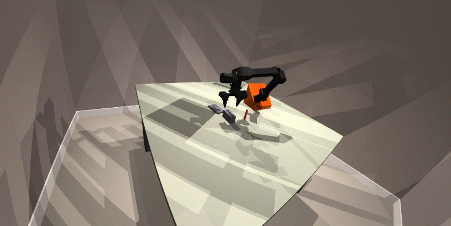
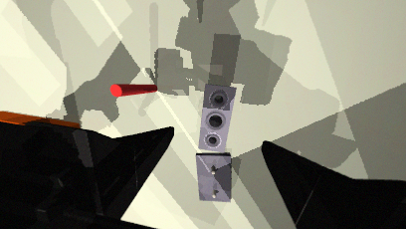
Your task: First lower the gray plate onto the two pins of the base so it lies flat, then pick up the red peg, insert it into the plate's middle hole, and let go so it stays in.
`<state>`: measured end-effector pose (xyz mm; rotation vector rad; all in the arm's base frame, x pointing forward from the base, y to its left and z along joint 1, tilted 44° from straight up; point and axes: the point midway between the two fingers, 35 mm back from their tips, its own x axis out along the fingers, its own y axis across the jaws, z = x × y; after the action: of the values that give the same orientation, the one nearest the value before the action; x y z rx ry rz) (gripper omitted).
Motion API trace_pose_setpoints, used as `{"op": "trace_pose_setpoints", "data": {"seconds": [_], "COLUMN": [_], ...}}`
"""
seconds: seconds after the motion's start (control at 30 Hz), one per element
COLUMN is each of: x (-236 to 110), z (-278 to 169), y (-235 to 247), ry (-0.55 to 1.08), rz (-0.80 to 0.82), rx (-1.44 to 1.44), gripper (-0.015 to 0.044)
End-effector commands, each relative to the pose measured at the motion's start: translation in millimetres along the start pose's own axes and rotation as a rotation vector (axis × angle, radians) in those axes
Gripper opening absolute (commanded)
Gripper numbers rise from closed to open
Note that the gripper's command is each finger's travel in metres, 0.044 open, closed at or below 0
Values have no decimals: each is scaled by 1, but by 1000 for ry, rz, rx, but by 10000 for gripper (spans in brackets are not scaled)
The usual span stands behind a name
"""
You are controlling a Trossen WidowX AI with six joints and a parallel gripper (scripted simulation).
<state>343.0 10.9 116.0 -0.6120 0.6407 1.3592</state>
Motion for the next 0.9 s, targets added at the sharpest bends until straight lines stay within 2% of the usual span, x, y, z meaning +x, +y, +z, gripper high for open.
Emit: {"op": "trace_pose_setpoints", "data": {"seconds": [0.0, 0.87], "x": [14, 55], "z": [1, 2], "y": [3, 1], "ry": [-6, -6], "rz": [9, 8], "rx": [1, 1], "gripper": [440, 440]}}
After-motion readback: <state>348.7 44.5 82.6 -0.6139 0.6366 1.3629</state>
